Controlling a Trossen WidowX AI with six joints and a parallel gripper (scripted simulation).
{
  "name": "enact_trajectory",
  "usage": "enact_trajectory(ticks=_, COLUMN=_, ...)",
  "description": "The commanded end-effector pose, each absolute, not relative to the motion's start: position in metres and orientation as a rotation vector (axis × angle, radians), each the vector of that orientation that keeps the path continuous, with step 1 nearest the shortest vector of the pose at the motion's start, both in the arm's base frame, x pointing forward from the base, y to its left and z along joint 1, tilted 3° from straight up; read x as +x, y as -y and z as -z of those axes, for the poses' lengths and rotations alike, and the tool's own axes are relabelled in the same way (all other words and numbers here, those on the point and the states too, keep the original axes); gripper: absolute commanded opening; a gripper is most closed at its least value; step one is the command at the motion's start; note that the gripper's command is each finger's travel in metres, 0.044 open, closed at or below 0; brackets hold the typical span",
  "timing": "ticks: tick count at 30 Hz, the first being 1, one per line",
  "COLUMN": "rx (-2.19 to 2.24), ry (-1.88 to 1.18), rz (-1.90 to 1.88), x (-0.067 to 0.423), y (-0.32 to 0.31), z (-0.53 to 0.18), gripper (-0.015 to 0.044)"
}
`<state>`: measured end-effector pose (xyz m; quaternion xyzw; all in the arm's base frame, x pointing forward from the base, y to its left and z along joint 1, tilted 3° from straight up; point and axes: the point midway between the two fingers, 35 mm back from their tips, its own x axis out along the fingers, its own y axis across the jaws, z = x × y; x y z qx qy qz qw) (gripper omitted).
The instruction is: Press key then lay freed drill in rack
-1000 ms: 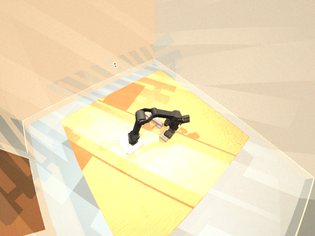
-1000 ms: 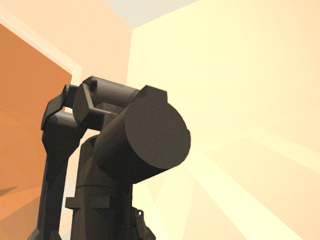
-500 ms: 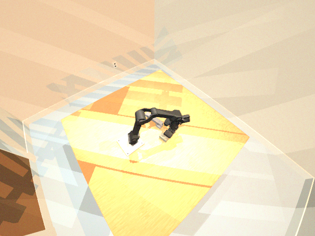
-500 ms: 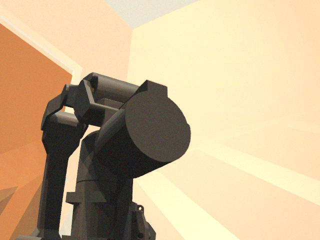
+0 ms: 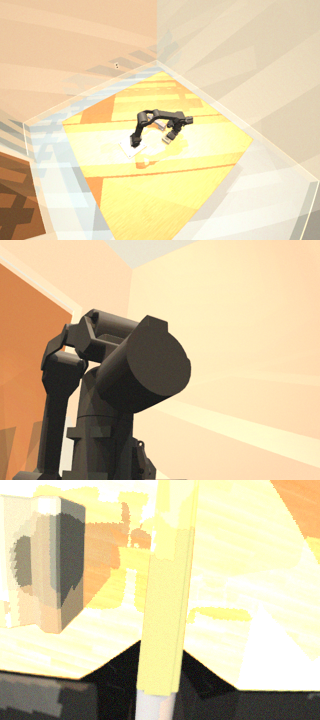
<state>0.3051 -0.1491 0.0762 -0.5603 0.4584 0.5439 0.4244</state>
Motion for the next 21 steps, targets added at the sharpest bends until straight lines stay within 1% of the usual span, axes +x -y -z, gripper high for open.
enact_trajectory(ticks=1, rx=-1.403, ry=-1.149, rz=-1.353, x=0.306, y=0.150, z=-0.079, gripper=0.0000)
enact_trajectory(ticks=10, rx=-1.403, ry=-1.149, rz=-1.353, x=0.306, y=0.150, z=-0.081, gripper=0.0000)
enact_trajectory(ticks=21, rx=-1.402, ry=-1.150, rz=-1.354, x=0.287, y=0.157, z=-0.079, gripper=0.0000)
